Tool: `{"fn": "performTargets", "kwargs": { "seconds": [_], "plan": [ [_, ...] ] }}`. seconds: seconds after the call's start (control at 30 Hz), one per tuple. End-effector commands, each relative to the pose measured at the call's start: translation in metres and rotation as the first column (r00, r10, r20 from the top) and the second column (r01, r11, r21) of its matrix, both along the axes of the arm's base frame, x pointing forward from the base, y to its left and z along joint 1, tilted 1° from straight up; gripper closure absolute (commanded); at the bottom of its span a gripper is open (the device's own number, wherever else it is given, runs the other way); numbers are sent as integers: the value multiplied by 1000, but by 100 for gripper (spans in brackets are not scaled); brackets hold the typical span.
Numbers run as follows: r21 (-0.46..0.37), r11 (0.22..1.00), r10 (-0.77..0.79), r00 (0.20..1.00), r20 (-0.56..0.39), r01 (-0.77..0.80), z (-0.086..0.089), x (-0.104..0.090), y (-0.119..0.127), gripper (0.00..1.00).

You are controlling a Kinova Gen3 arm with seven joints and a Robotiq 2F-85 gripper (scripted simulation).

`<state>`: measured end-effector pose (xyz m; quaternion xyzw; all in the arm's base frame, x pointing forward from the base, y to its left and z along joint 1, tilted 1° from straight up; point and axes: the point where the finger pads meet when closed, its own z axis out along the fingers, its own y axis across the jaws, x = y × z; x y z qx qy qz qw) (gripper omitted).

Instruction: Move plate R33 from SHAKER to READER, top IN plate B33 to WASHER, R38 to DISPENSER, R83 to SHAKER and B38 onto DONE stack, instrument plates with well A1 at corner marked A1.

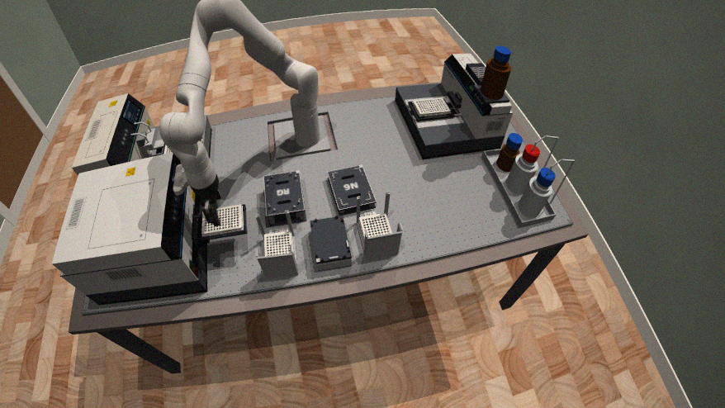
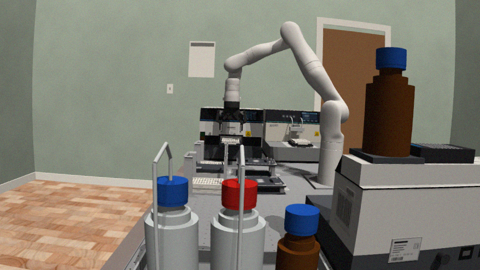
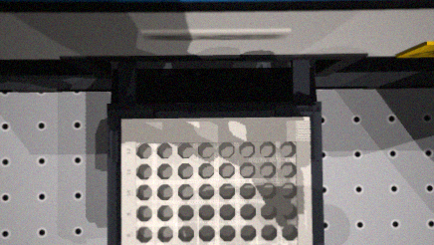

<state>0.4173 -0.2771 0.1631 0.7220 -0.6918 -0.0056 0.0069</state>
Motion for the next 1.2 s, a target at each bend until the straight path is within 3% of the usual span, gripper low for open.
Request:
{"fn": "performTargets", "kwargs": {
  "seconds": [0.0, 1.17],
  "plan": [
    [5, 1000, 0, 1000, 7, 0, 7, 2, 1, 0],
    [5, 1000, 3, 1000, 7, -3, 48, 3, 2, 0]
  ]
}}
